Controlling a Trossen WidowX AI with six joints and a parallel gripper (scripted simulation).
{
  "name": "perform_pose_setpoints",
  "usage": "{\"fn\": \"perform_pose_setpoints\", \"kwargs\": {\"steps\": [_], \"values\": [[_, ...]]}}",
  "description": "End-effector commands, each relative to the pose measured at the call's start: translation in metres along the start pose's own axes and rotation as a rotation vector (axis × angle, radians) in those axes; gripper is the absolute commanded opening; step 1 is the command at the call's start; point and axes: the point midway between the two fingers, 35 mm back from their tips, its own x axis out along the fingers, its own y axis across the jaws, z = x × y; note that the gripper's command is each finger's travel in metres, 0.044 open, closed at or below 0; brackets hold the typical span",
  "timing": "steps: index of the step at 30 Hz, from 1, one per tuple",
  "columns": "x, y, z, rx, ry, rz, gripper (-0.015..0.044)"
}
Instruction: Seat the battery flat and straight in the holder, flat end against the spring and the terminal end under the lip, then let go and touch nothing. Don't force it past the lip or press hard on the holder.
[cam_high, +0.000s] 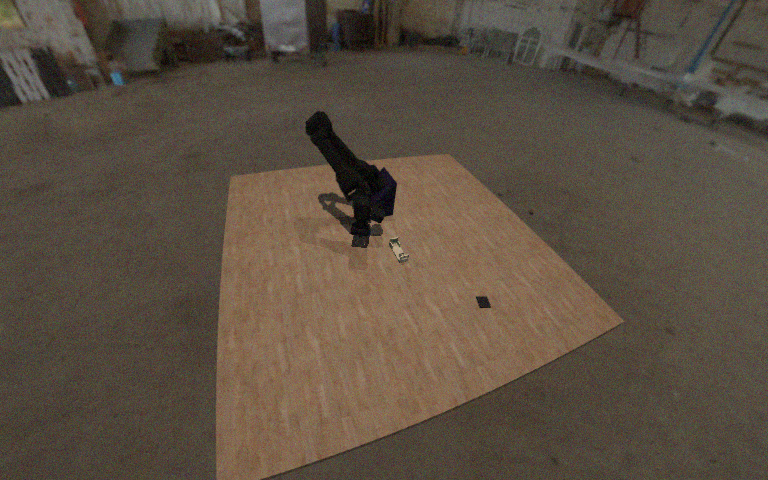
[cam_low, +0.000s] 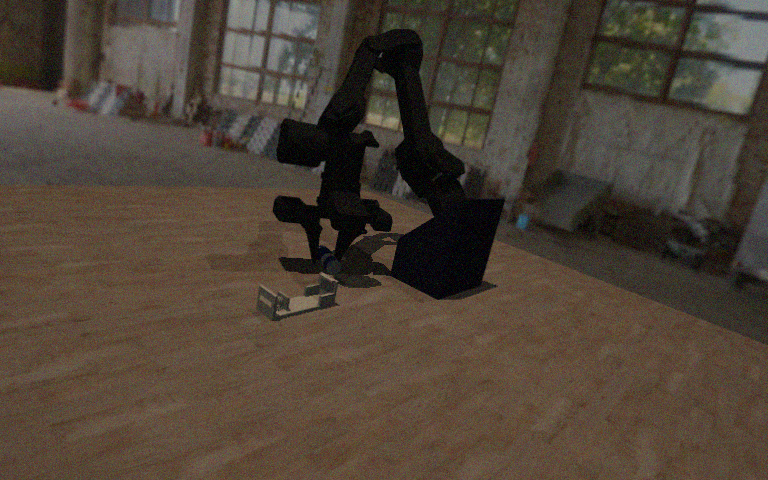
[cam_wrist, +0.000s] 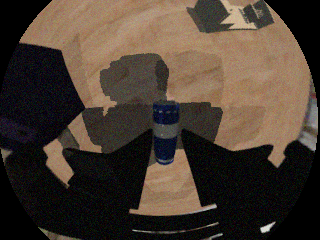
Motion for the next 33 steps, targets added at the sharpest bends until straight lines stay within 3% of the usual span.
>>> {"fn": "perform_pose_setpoints", "kwargs": {"steps": [1, 9, 14, 25, 33], "values": [[0.001, 0.002, 0.001, -0.009, -0.004, 0.006, 0.0135], [0.001, 0.002, 0.001, -0.009, -0.004, 0.006, 0.0085], [0.0, 0.002, 0.004, 0.02, -0.015, 0.002, 0.0085], [-0.048, 0.002, 0.002, -0.008, -0.007, 0.007, 0.0085], [-0.053, -0.011, 0.012, 0.117, -0.012, 0.009, 0.0085]]}}
